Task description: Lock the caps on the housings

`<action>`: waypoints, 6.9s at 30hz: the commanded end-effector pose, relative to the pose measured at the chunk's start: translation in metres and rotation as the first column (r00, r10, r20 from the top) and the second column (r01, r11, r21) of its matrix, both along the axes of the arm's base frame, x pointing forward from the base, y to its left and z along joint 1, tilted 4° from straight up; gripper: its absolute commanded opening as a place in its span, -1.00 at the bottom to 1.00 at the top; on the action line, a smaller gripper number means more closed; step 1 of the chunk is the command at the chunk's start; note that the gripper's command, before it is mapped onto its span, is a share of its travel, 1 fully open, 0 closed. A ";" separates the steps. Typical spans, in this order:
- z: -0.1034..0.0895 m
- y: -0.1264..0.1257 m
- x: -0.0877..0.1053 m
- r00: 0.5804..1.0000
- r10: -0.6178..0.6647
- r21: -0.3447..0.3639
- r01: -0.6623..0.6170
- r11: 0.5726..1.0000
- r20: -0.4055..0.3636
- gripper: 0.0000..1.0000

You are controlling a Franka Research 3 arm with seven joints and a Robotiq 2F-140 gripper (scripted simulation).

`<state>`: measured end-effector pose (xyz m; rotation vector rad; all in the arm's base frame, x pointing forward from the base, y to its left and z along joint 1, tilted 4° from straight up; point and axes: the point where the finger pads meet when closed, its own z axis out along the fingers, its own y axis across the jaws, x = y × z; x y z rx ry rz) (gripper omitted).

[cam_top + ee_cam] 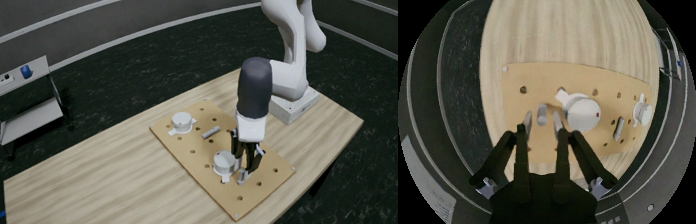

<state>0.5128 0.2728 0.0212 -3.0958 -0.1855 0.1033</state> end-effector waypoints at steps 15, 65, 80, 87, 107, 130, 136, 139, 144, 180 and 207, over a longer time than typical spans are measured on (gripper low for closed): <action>-0.020 0.002 0.000 1.000 -0.007 0.002 0.007 1.000 0.006 -0.28; -0.029 0.003 -0.001 1.000 -0.007 0.002 0.007 1.000 0.006 -0.28; -0.029 0.003 -0.001 1.000 -0.007 0.002 0.007 1.000 0.006 -0.80; -0.029 0.003 -0.001 1.000 -0.007 0.002 0.007 1.000 0.006 -0.80; -0.029 0.003 -0.001 1.000 -0.007 0.002 0.007 1.000 0.006 -0.80; -0.029 0.003 -0.001 1.000 -0.007 0.002 0.007 1.000 0.006 -0.80; -0.029 0.003 -0.001 1.000 -0.007 0.002 0.007 1.000 0.006 -0.80; -0.029 0.003 -0.001 1.000 -0.007 0.002 0.007 1.000 0.006 -0.80; -0.029 0.003 -0.001 1.000 -0.007 0.002 0.007 1.000 0.006 -0.80; -0.009 0.002 0.001 1.000 -0.007 0.002 0.007 1.000 0.006 -0.80; 0.042 0.000 0.004 1.000 -0.007 0.002 0.007 1.000 0.006 -0.80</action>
